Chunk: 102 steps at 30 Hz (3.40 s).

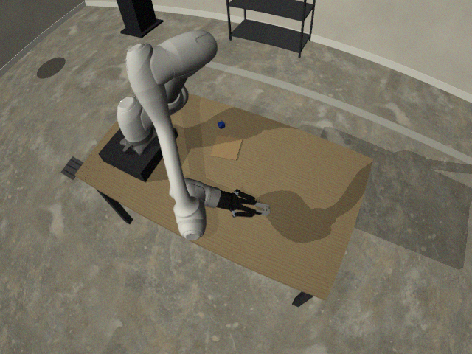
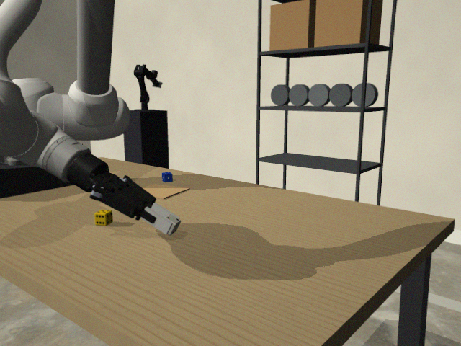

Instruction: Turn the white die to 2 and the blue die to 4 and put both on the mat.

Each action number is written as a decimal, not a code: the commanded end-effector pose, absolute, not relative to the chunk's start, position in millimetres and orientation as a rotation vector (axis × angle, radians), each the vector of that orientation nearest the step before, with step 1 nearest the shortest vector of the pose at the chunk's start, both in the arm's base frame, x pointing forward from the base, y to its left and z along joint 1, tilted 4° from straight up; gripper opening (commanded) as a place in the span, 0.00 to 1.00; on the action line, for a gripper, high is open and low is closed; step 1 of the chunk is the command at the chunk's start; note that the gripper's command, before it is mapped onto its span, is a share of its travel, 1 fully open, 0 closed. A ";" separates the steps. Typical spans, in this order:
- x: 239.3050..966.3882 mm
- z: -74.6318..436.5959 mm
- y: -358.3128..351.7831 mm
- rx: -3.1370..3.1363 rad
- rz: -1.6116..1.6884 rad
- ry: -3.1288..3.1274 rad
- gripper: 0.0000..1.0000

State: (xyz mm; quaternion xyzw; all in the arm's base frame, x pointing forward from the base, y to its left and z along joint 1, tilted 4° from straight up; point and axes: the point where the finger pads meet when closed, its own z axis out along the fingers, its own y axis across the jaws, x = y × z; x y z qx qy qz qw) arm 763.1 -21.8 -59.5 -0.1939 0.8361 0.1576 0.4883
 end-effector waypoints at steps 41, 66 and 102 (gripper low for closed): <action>762.9 -65.8 -20.3 -0.468 0.383 2.032 0.24; 762.6 -72.1 -19.9 -0.468 0.383 2.032 0.24; 762.6 -72.1 -19.9 -0.468 0.383 2.032 0.33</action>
